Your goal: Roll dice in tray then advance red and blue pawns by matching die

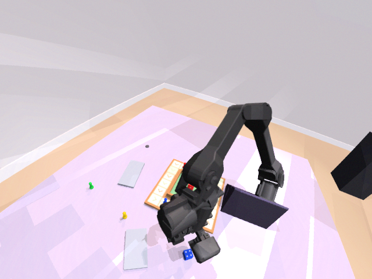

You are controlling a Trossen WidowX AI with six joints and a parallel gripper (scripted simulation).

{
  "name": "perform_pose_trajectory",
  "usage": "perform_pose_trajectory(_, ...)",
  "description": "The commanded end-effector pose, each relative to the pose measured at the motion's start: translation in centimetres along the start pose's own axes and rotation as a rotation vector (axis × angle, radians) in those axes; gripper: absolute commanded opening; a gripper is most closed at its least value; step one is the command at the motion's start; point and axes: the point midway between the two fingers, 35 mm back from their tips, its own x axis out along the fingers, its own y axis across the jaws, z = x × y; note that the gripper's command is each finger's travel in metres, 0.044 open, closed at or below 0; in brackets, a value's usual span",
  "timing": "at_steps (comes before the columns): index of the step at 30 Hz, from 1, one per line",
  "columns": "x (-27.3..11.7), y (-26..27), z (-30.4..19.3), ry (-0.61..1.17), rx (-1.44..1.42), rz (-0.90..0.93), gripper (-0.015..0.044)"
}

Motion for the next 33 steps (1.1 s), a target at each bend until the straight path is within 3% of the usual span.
perform_pose_trajectory(1,2.0,4.1,0.1,0.024,0.126,-0.019,0.0275)
perform_pose_trajectory(33,5.7,3.8,-0.1,0.024,0.126,-0.021,0.0275)
